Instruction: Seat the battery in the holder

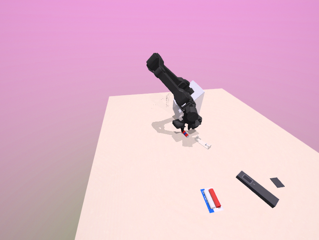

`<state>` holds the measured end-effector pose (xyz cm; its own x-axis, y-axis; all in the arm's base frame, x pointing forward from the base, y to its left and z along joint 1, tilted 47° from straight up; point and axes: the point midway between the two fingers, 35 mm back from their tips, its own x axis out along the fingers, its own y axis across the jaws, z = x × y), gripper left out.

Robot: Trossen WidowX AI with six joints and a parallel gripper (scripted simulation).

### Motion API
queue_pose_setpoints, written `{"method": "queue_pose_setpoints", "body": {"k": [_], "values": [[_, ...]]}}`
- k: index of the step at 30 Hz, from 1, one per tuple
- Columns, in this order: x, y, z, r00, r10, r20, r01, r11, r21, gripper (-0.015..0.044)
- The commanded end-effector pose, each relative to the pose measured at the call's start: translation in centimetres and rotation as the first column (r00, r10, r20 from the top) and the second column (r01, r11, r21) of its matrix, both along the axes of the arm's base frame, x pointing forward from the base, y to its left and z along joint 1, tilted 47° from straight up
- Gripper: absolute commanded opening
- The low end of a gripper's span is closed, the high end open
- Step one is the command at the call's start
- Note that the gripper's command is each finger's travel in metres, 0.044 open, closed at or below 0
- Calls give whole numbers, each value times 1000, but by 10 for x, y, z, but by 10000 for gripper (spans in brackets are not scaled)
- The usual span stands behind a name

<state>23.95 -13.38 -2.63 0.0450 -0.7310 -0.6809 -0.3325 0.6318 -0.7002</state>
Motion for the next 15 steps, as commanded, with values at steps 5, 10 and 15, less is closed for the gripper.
{"method": "queue_pose_setpoints", "body": {"k": [5,10,15], "values": [[0,-8,-8,1000,6,-5,-6,1000,3,224],[0,-14,-14,1000,6,-5,-6,1000,2,224],[0,-20,-19,1000,6,-5,-6,1000,0,224]]}}
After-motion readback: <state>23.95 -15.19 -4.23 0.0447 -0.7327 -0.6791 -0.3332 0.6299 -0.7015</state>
